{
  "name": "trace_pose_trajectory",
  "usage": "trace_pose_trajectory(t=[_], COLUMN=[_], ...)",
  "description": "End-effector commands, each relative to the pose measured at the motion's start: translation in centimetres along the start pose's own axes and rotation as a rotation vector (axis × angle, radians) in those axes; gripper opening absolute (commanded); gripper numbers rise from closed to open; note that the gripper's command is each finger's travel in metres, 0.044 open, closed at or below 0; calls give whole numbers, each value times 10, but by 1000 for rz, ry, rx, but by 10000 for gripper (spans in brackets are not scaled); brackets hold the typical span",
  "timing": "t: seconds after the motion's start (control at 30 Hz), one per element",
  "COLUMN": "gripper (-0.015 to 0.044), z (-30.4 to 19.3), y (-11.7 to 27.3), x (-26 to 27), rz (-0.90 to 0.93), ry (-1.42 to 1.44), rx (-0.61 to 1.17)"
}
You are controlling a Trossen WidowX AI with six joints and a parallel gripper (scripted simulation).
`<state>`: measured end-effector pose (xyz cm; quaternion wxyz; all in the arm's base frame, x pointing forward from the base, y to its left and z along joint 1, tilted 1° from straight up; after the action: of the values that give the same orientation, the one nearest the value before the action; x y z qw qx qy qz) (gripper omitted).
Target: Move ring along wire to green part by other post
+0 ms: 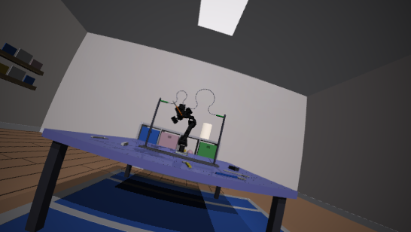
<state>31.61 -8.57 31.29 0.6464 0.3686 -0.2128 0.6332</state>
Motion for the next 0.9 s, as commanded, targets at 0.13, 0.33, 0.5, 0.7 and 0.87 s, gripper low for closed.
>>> trace_pose_trajectory(t=[0.13,0.33,0.5,0.7,0.87], gripper=[-150,-150,-150,-150,-150], z=[5,12,18,25,30], y=[17,30,35,37,39], x=[27,47,63,78,86], rz=[54,113,162,205,229], ry=[-152,-286,-402,-509,-570], rx=[113,217,238,242,243])
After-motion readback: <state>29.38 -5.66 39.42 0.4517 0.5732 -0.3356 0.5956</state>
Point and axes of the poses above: the point midway between the two fingers, 35 mm back from their tips, its own y axis back along the fingers, its own x axis across the jaws, z = x × y, the point moved 1 cm from there along y, back along the fingers, and after that the axes turned 2 degrees about -y, right-handed, at the moved point
